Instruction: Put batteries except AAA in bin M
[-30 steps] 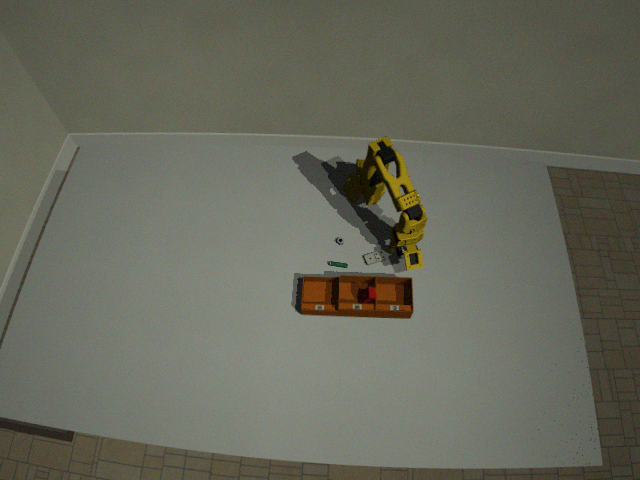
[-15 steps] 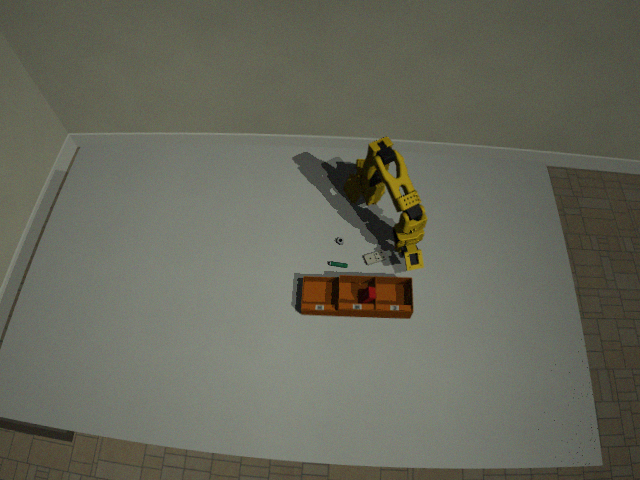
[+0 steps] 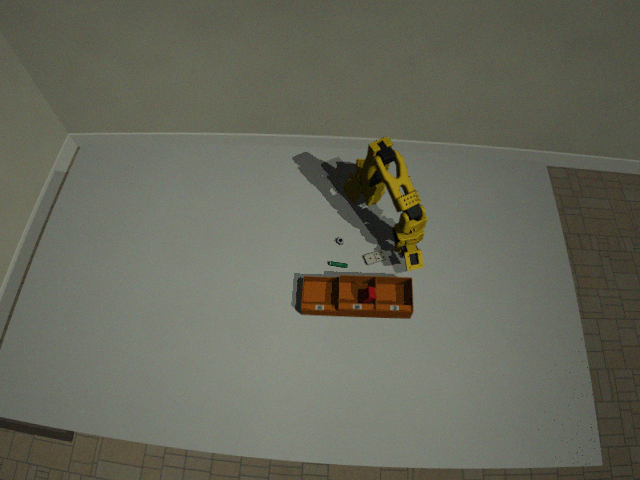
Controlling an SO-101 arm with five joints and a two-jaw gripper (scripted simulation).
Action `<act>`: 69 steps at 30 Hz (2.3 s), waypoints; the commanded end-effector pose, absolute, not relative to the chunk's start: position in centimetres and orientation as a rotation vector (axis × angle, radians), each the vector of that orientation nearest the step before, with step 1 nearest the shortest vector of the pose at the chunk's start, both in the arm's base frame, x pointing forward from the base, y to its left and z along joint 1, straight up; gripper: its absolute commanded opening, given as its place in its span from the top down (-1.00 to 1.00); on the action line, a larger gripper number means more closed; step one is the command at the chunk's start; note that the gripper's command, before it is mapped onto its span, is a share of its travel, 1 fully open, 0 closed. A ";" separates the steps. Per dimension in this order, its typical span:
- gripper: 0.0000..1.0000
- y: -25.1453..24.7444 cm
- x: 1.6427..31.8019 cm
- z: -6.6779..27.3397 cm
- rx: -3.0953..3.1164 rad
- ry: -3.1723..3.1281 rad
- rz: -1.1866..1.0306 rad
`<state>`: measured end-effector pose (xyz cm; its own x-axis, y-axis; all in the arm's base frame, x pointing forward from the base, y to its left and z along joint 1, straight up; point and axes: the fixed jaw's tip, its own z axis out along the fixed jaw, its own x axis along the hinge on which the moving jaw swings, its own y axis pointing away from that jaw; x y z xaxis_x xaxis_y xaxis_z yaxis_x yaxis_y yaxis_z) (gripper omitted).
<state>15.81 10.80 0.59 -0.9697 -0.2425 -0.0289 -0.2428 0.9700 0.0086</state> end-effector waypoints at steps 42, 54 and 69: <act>1.00 10.9 16.0 6.3 -0.377 3.066 0.037; 1.00 6.4 21.6 9.9 -0.184 2.868 0.073; 1.00 2.4 26.7 10.6 -0.027 2.675 0.032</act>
